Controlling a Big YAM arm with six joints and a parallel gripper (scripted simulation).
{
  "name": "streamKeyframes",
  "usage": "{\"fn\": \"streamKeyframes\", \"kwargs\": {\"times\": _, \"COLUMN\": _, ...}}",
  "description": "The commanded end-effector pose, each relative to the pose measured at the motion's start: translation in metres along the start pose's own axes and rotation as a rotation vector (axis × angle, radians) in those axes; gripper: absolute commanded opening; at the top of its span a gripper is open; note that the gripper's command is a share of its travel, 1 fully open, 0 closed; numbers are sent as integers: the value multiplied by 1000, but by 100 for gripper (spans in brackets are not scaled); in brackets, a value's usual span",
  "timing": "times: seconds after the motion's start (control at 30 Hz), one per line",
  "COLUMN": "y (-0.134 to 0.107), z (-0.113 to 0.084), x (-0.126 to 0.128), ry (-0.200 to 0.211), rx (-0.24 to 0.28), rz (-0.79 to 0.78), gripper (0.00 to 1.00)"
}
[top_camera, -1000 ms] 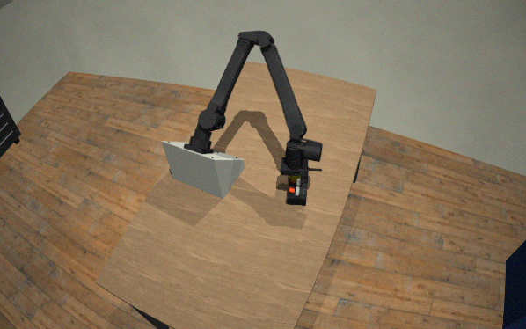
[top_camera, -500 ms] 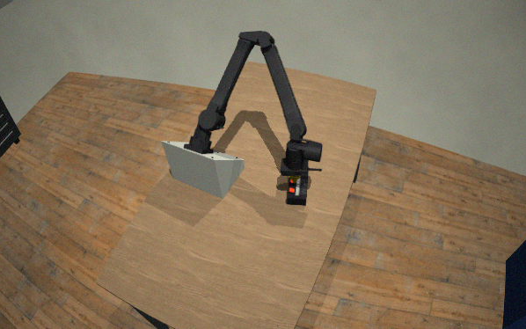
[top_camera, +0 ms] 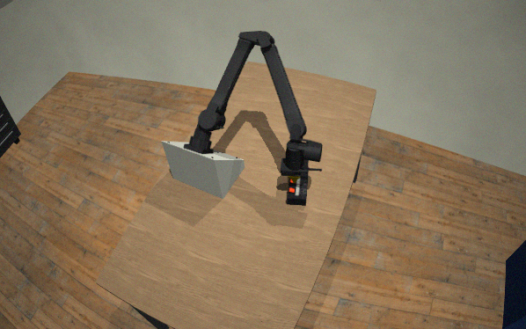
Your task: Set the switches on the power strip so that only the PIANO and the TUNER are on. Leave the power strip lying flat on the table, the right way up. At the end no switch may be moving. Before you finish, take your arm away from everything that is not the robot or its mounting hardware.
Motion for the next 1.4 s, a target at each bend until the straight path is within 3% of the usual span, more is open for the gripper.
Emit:
{"fn": "streamKeyframes", "kwargs": {"times": 0.0, "y": 0, "z": 9, "x": 3, "ry": 13, "rx": -6, "rz": 6, "gripper": 0}}
{"fn": "streamKeyframes", "kwargs": {"times": 1.1, "y": 0, "z": 8, "x": 2, "ry": 12, "rx": -6, "rz": 1, "gripper": 0}}
{"fn": "streamKeyframes", "kwargs": {"times": 1.17, "y": -3, "z": 2, "x": 3, "ry": 14, "rx": -6, "rz": 7, "gripper": 0}}
{"fn": "streamKeyframes", "kwargs": {"times": 1.3, "y": -6, "z": -23, "x": -13, "ry": -30, "rx": 17, "rz": -16, "gripper": 0}}
{"fn": "streamKeyframes", "kwargs": {"times": 1.37, "y": -6, "z": -23, "x": -13, "ry": -30, "rx": 17, "rz": -16, "gripper": 0}}
Point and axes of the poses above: the point where the finger pads meet when closed, its own z axis out along the fingers, its own x axis across the jaws, y = z × x, the point moved 5 cm from there along -z, back along the fingers, and after that the axes turned 15 degrees about -z, right-handed, at the moved point
